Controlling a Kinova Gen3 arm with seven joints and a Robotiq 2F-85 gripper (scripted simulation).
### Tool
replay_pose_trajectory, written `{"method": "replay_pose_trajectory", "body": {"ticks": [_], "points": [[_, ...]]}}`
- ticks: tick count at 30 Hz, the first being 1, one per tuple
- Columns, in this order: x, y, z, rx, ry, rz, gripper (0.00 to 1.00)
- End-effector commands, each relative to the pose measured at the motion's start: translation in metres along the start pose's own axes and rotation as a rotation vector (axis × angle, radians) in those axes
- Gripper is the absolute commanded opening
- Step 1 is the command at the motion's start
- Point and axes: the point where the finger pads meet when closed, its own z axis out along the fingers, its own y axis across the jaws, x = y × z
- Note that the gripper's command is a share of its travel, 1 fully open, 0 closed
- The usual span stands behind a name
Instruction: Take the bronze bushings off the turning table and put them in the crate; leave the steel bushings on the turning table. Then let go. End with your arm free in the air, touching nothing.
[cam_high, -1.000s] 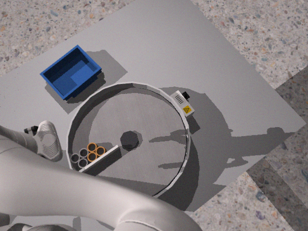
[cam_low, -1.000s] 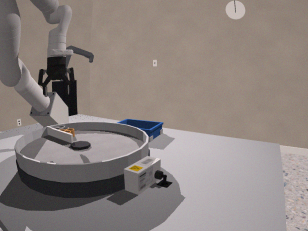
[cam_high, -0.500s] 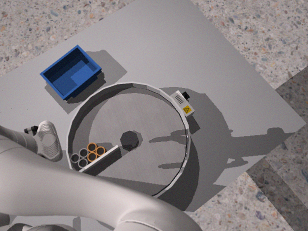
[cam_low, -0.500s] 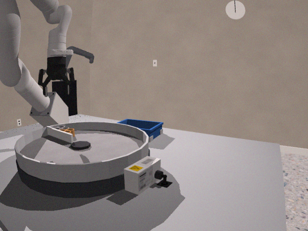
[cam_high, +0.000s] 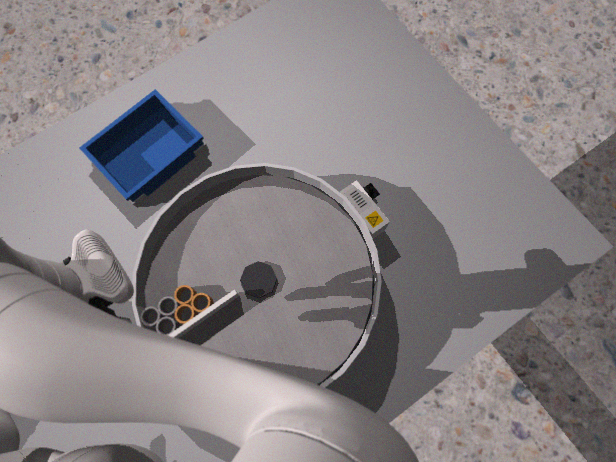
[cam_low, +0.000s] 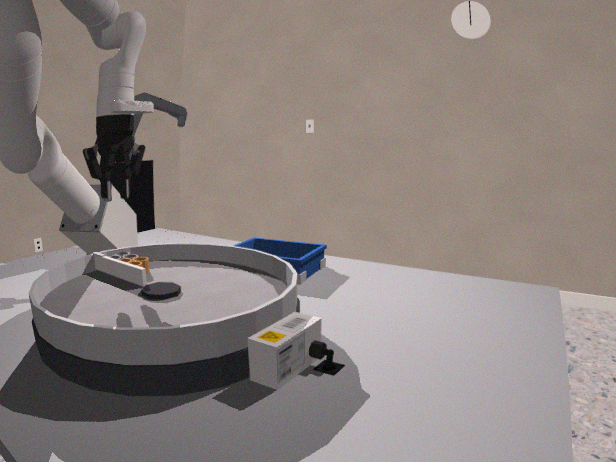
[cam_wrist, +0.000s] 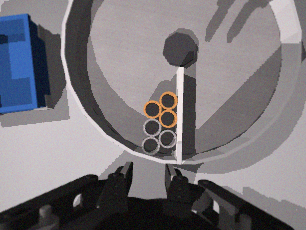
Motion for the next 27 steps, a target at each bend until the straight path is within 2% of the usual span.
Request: {"method": "replay_pose_trajectory", "body": {"ticks": [1,5,10,22,27], "points": [[0.000,0.000,0.000,0.000,-0.001,0.001,0.16],[0.000,0.000,0.000,0.000,-0.001,0.001,0.16],[0.006,-0.001,0.004,0.000,-0.001,-0.241,0.16],[0.006,-0.001,0.004,0.000,-0.001,-0.241,0.16],[0.013,-0.002,0.009,0.000,0.000,-0.483,0.16]]}}
